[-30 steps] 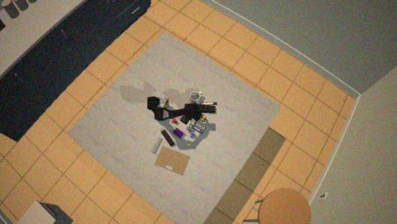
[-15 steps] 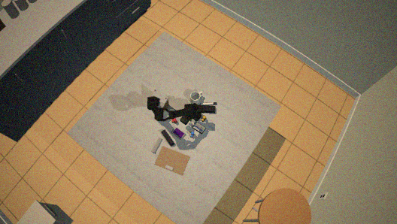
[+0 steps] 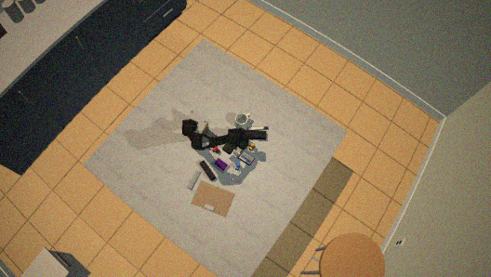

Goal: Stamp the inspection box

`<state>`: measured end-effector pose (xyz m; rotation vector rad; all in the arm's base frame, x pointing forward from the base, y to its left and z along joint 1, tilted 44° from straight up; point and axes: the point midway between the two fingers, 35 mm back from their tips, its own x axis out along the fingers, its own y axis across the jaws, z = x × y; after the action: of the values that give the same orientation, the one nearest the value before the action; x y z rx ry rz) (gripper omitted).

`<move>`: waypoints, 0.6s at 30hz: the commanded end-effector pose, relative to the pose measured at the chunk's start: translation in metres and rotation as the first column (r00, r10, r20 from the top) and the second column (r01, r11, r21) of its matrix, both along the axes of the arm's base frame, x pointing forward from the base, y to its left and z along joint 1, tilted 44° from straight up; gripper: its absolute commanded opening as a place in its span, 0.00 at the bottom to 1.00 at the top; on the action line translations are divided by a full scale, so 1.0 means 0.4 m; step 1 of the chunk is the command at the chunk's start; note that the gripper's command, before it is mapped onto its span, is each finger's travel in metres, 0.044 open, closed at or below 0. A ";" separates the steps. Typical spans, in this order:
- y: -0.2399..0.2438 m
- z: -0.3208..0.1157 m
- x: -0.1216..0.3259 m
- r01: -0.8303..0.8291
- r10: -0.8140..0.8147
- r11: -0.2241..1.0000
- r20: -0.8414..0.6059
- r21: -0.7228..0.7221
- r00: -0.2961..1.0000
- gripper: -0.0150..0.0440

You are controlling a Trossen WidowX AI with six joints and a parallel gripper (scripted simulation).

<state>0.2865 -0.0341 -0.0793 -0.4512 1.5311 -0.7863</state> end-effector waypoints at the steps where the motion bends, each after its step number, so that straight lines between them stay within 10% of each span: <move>1: -0.003 -0.002 0.000 -0.005 0.005 1.000 -0.003 -0.002 1.000 0.25; 18: -0.006 -0.006 -0.001 -0.005 0.005 1.000 -0.003 -0.002 1.000 0.25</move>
<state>0.2859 -0.0351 -0.0808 -0.4525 1.5319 -0.7850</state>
